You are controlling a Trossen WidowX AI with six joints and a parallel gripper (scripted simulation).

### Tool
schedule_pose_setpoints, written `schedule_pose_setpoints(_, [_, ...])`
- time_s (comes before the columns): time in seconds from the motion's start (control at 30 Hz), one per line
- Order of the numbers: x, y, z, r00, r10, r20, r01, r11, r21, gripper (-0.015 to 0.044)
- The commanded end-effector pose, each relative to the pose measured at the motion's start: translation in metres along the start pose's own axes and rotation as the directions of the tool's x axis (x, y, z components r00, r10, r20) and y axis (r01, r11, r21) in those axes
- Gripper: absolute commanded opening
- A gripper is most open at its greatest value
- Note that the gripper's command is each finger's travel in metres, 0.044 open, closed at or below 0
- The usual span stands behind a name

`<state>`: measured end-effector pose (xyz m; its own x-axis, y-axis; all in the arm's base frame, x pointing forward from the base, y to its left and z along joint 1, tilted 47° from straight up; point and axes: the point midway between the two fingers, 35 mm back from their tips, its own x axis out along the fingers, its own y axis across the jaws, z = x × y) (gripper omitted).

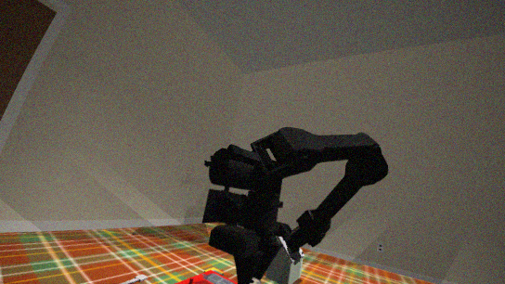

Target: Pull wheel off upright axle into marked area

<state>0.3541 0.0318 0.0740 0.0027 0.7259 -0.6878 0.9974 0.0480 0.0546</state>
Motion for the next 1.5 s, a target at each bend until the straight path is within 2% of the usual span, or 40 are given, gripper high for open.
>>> schedule_pose_setpoints(0.0, [-0.001,-0.006,-0.014,1.000,-0.002,-0.001,0.002,1.000,0.001,0.0000])
schedule_pose_setpoints(0.63, [-0.007,-0.052,-0.078,1.000,0.000,-0.001,0.000,1.000,-0.002,0.0000])
schedule_pose_setpoints(0.8, [-0.005,-0.056,-0.083,1.000,0.000,-0.001,0.000,1.000,-0.002,0.0000])
schedule_pose_setpoints(1.13, [0.020,-0.055,-0.082,1.000,0.000,0.000,0.000,1.000,-0.003,0.0000])
schedule_pose_setpoints(1.47, [0.073,-0.053,-0.082,1.000,0.000,0.000,0.000,1.000,-0.003,0.0000])
